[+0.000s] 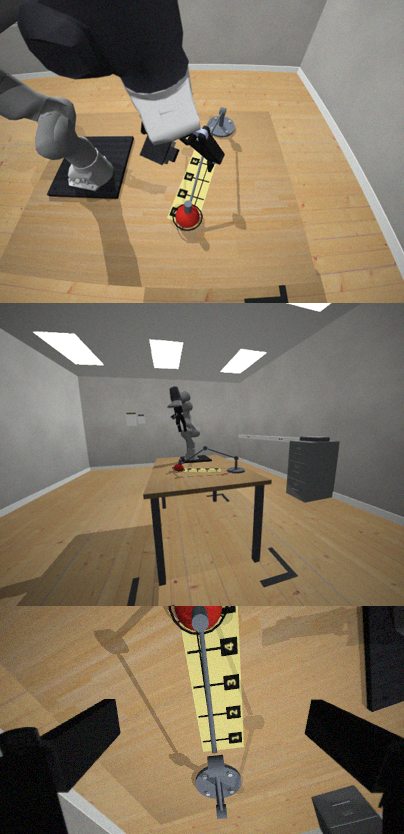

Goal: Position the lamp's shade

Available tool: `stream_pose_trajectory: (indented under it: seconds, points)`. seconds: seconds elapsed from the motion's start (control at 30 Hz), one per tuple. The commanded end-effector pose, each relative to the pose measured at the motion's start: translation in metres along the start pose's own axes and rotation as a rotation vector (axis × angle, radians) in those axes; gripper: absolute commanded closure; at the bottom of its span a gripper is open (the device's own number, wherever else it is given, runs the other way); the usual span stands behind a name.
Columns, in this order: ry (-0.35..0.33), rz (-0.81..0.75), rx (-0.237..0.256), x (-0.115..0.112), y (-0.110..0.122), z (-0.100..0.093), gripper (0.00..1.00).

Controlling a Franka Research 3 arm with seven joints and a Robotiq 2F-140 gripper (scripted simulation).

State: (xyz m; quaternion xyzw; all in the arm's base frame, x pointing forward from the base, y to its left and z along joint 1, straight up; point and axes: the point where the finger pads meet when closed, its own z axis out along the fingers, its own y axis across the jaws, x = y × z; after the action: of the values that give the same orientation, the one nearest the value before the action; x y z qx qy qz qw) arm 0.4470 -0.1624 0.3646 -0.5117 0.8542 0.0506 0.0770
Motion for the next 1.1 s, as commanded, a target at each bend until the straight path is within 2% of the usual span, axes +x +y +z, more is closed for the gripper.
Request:
stream_pose_trajectory:
  seconds: [0.0, 0.37, 1.0, 1.07]
  points:
    - [-0.039, -0.053, -0.004, -0.003, 0.0, 0.0, 0.0]
    - [-0.137, -0.066, -0.012, 0.001, 0.0, 0.0, 0.0]
    - [-0.161, -0.123, -0.02, -0.004, 0.0, 0.001, 0.0]
    - [-0.16, -0.121, -0.02, -0.002, 0.0, 0.011, 0.0]
